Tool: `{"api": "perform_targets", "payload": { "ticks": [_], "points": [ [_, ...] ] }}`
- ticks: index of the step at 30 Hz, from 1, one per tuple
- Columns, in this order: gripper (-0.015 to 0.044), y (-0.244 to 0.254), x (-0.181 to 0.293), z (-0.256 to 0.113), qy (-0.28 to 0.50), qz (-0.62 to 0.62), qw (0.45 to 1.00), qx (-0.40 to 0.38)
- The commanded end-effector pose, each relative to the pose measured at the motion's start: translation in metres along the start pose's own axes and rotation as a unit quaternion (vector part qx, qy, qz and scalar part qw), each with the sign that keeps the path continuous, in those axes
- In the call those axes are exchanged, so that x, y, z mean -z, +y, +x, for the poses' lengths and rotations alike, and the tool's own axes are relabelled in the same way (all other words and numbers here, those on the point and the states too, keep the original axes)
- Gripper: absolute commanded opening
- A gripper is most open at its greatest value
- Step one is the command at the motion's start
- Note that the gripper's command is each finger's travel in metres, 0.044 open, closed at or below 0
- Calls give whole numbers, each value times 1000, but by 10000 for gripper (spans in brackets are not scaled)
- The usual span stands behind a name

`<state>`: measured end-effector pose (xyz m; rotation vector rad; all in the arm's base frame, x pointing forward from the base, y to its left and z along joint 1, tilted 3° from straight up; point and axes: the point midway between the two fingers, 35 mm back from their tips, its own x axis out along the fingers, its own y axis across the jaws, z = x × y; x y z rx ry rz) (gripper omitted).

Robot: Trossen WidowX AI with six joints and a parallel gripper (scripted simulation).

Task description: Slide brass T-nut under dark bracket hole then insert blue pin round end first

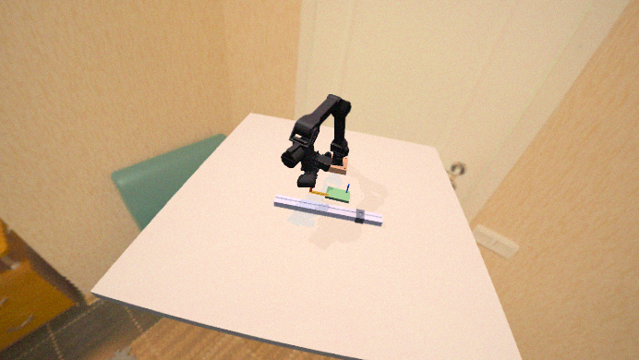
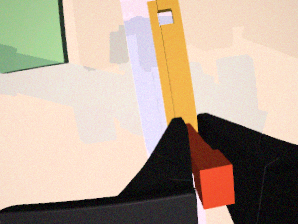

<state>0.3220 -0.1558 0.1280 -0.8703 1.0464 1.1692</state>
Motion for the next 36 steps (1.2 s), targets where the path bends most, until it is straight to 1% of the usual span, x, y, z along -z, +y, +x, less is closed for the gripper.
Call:
{"api": "perform_targets", "payload": {
  "ticks": [1,36],
  "points": [
    [-150,0,1,0,-1,-3,1000,7],
    [-150,2,5,2,-8,-10,998,64]
  ]
}}
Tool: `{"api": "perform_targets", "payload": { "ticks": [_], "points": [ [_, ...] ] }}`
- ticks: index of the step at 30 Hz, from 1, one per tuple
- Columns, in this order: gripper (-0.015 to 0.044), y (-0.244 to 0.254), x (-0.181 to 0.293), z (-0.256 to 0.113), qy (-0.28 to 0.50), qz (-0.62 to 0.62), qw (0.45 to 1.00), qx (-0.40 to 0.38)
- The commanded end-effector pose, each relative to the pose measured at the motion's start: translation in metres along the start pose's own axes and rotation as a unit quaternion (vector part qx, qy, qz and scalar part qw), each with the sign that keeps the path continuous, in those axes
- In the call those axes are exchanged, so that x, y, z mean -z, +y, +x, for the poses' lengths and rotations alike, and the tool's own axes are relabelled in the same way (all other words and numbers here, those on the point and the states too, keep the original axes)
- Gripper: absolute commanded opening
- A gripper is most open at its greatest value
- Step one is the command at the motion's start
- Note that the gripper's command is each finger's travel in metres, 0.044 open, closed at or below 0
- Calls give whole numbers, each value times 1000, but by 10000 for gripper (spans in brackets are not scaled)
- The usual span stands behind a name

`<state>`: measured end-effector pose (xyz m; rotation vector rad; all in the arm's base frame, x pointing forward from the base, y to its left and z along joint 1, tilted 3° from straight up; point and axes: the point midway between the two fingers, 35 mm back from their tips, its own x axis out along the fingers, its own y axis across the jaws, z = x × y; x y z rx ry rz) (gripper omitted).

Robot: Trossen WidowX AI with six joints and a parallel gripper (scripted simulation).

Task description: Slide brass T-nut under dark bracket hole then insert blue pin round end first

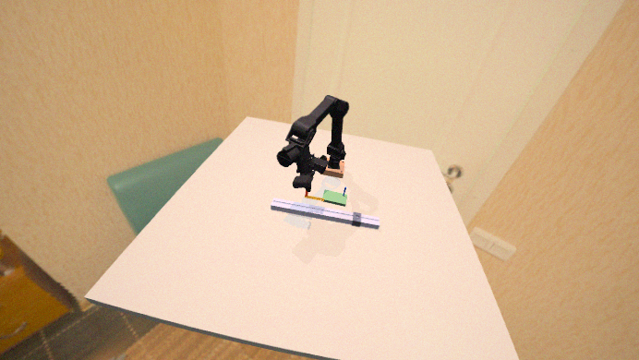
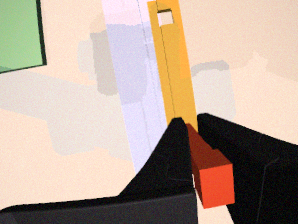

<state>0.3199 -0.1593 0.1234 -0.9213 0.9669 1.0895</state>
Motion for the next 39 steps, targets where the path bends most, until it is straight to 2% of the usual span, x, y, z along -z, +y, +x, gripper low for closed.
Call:
{"api": "perform_targets", "payload": {
  "ticks": [1,39],
  "points": [
    [-150,1,0,-1,-2,-2,1000,10],
    [-150,6,2,1,-9,-12,997,69]
  ]
}}
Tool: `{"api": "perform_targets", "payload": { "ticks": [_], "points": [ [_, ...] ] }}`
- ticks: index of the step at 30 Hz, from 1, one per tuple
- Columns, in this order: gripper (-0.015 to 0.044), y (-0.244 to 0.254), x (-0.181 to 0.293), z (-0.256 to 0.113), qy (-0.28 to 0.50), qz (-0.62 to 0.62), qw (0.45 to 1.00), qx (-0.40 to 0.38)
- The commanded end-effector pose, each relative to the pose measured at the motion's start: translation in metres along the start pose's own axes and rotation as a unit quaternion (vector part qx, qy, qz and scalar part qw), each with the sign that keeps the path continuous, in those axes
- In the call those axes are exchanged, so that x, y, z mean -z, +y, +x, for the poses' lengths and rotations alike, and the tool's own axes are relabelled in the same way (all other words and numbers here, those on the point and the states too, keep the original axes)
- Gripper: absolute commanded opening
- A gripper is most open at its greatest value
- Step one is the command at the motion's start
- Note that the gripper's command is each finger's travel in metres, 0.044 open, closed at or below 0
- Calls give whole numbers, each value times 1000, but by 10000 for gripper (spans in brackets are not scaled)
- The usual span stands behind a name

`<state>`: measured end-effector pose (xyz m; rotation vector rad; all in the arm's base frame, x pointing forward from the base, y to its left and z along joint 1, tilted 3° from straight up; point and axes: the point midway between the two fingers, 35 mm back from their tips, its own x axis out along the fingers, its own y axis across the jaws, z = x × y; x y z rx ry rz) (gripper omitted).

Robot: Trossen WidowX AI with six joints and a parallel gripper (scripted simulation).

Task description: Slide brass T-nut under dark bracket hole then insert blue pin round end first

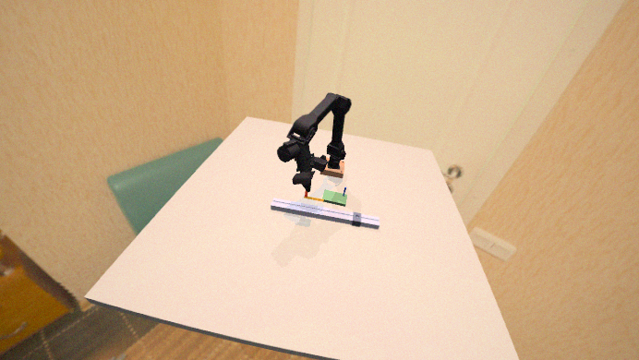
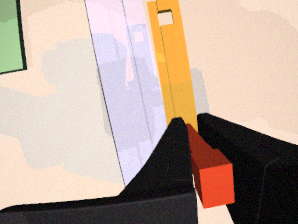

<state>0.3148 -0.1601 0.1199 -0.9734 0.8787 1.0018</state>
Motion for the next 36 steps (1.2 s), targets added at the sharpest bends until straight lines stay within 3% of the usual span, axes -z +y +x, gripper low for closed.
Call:
{"api": "perform_targets", "payload": {
  "ticks": [1,36],
  "points": [
    [-150,1,-1,-1,-2,-4,1000,10],
    [-150,6,1,-1,-5,-19,998,66]
  ]
}}
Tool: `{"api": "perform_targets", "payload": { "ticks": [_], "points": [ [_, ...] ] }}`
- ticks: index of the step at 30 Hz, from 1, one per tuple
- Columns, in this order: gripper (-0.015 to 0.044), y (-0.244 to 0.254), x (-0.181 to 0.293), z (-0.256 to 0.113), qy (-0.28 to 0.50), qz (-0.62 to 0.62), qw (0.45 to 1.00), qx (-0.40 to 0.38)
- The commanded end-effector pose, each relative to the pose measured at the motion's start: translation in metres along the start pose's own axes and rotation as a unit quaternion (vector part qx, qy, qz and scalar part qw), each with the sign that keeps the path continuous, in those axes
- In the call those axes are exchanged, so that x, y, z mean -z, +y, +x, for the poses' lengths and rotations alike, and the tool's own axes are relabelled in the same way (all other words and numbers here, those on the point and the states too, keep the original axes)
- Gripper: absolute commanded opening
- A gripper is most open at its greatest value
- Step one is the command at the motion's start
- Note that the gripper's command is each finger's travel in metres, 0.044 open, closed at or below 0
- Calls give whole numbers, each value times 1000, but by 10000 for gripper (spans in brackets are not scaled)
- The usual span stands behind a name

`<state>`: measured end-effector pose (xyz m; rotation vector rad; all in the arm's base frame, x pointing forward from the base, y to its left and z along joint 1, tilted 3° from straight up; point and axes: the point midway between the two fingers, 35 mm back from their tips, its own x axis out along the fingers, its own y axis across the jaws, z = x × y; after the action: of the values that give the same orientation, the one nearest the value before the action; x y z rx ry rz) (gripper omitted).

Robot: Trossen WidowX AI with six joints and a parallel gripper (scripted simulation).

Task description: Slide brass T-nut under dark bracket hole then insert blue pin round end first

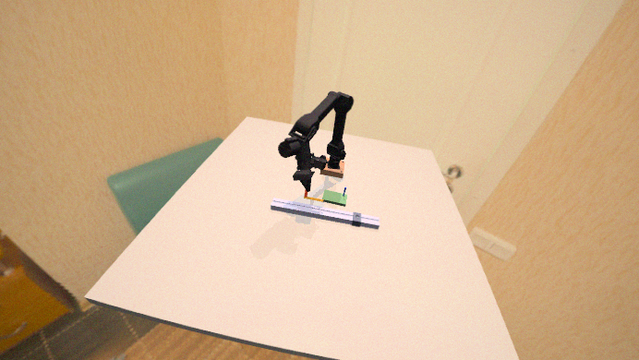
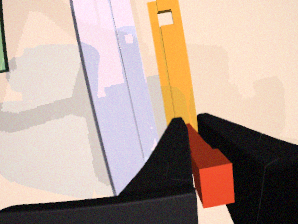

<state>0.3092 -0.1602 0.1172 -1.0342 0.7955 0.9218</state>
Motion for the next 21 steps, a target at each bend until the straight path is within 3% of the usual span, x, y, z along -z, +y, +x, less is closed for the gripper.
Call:
{"api": "perform_targets", "payload": {
  "ticks": [1,21],
  "points": [
    [-150,0,-1,-1,-2,-4,1000,10],
    [-150,5,-1,-2,-2,-14,999,41]
  ]
}}
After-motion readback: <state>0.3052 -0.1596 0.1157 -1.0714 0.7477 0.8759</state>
